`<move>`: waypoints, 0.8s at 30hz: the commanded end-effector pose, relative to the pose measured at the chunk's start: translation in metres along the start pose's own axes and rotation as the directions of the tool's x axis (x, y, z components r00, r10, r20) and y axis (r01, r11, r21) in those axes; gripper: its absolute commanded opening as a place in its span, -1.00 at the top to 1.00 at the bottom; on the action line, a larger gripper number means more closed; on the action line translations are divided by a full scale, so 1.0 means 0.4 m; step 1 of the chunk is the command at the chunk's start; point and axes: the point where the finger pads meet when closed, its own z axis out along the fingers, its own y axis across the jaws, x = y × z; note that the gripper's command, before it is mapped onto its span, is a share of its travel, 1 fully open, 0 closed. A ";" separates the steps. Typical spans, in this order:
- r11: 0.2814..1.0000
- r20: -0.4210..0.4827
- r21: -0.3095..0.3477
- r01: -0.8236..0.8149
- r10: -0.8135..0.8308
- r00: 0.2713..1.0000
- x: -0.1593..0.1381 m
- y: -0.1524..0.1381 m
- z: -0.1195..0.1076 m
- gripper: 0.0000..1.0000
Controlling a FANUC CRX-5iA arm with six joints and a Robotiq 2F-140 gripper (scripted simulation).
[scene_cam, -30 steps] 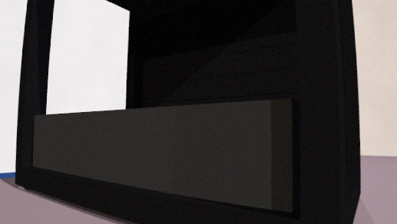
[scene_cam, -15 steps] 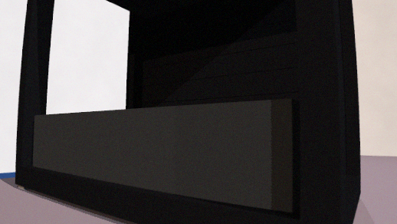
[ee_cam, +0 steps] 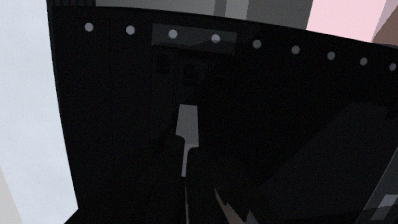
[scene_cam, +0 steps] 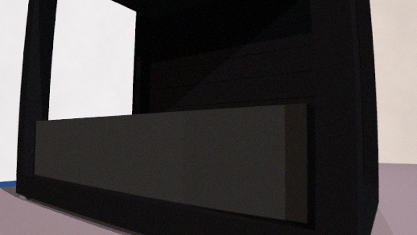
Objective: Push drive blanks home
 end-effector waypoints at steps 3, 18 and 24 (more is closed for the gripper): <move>1.000 -0.001 0.001 0.000 0.000 1.000 0.001 -0.001 0.015 1.00; 1.000 -0.001 0.001 0.000 0.000 1.000 0.001 -0.001 0.028 1.00; 1.000 -0.001 0.001 0.000 0.000 1.000 0.001 -0.001 0.044 1.00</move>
